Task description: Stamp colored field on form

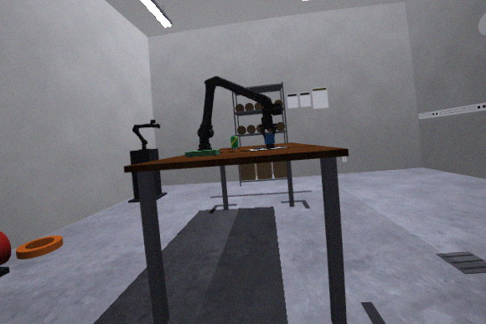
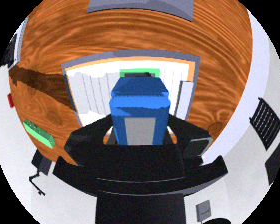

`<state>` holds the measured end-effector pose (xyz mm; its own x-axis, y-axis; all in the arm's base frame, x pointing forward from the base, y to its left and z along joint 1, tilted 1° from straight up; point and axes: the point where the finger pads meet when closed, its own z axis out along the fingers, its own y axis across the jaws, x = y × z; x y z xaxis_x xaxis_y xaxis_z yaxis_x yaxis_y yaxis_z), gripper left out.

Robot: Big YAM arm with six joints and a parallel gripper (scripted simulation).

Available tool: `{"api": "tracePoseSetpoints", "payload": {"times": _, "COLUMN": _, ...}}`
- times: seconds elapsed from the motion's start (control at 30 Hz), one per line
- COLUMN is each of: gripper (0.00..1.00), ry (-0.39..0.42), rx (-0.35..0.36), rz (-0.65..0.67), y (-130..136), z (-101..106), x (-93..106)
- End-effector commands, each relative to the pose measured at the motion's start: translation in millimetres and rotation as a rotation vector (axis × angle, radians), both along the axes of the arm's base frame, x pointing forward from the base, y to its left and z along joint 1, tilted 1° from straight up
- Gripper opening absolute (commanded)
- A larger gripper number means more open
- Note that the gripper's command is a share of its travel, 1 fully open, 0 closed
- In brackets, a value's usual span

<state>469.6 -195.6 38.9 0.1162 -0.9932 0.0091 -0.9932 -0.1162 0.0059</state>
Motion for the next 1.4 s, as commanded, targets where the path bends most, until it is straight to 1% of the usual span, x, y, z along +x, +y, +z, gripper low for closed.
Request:
{"api": "tracePoseSetpoints", "payload": {"times": 0.0, "gripper": 0.33, "ry": 0.01, "rx": 0.005, "rz": 0.015, "y": 0, "z": -24, "x": 3.9}}
{"api": "tracePoseSetpoints", "payload": {"times": 0.53, "gripper": 0.33, "ry": 0.011, "rx": 0.006, "rz": 0.015, "y": 0, "z": -26, "x": 3.0}}
{"api": "tracePoseSetpoints", "payload": {"times": 0.7, "gripper": 0.33, "ry": 0.012, "rx": 0.006, "rz": 0.013, "y": 0, "z": -40, "x": 2.4}}
{"api": "tracePoseSetpoints", "payload": {"times": 0.77, "gripper": 0.33, "ry": 0.012, "rx": 0.006, "rz": 0.013, "y": 0, "z": -42, "x": 2.3}}
{"api": "tracePoseSetpoints", "payload": {"times": 1.37, "gripper": 0.33, "ry": 0.009, "rx": 0.005, "rz": 0.013, "y": -1, "z": -41, "x": 3.6}}
